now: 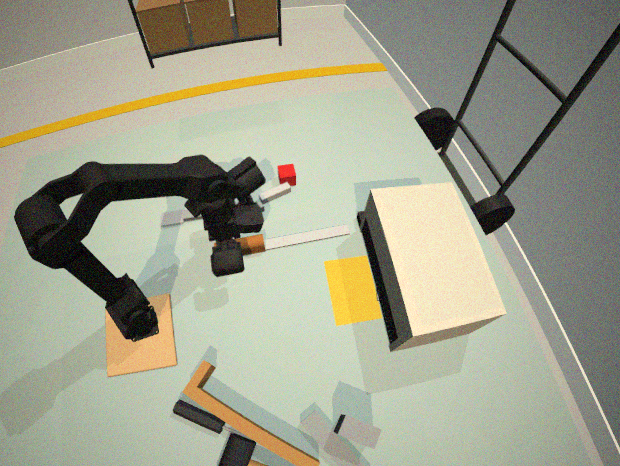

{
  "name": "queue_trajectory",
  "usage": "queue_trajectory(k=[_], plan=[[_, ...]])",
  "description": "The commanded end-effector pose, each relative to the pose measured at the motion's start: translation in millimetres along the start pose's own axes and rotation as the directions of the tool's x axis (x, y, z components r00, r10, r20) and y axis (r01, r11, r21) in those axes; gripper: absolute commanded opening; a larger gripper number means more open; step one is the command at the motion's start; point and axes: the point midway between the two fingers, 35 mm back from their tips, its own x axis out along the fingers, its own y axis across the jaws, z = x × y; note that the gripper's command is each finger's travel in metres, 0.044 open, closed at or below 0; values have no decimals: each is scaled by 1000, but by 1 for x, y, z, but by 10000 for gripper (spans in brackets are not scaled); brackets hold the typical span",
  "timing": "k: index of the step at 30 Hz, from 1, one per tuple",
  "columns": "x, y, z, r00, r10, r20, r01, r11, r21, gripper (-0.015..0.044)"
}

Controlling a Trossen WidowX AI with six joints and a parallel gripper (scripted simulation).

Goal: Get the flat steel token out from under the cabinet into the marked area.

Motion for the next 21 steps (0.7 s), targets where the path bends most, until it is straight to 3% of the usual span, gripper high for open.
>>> queue_trajectory(k=[1,21], plan=[[-1,1,0,1000,3,4,-3,999,-37,0],[-1,1,0,1000,3,4,-2,981,-194,0]])
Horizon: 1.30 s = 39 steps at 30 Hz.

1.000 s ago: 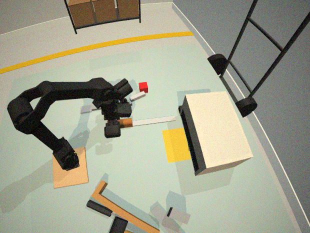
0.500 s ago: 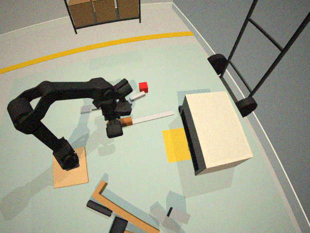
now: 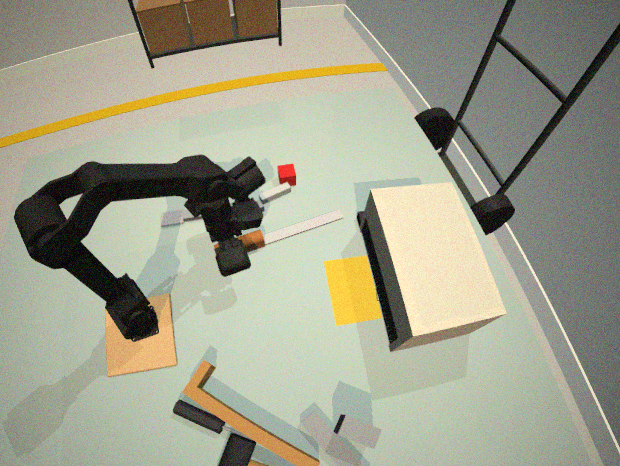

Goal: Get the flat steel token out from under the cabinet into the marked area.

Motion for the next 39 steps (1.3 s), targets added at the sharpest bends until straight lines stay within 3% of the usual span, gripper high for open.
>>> queue_trajectory(k=[1,39], plan=[[-1,0,1,1000,2,4,-2,999,-38,0],[-1,0,0,1000,2,4,-1,943,-332,0]])
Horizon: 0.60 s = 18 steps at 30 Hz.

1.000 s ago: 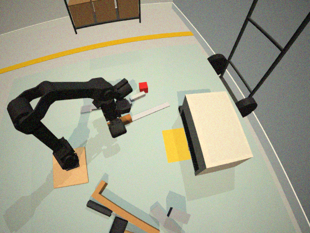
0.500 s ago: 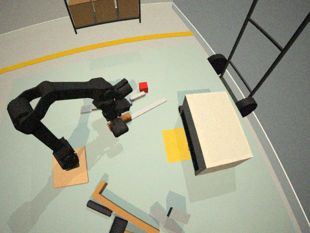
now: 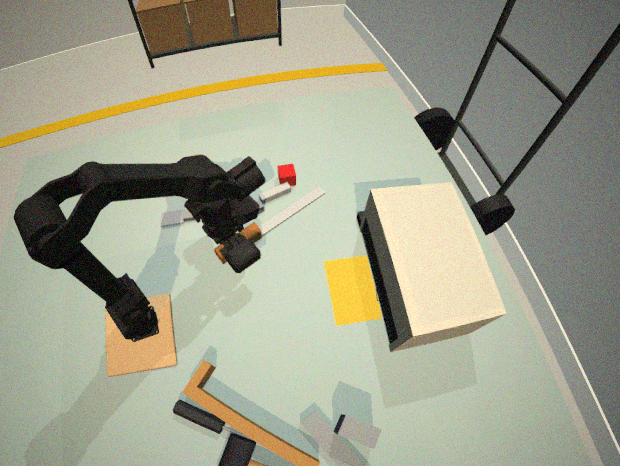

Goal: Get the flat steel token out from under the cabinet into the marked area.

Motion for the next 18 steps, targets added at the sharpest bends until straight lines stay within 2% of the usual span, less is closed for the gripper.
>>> queue_trajectory(k=[1,18], plan=[[-1,0,1,1000,1,4,-1,999,-38,0],[-1,-8,0,1000,0,4,0,993,-120,0]])
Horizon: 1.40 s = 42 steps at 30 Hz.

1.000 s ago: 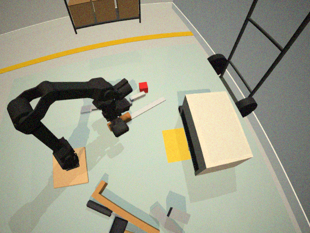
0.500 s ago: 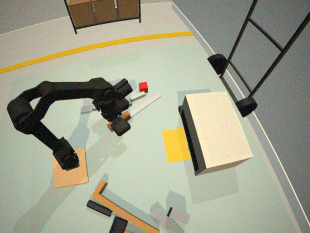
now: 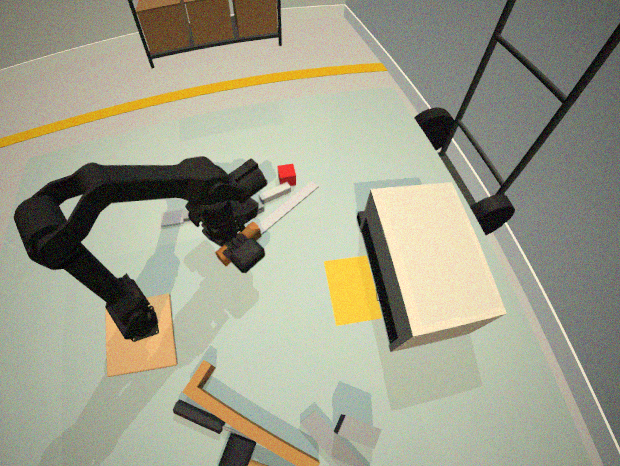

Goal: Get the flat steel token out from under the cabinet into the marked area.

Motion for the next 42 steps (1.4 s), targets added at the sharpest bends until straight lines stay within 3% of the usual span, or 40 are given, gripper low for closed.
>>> queue_trajectory(k=[1,42], plan=[[-1,-4,0,1000,0,4,0,1000,-10,0],[-1,-45,-9,1000,-3,4,3,1000,-31,0]])
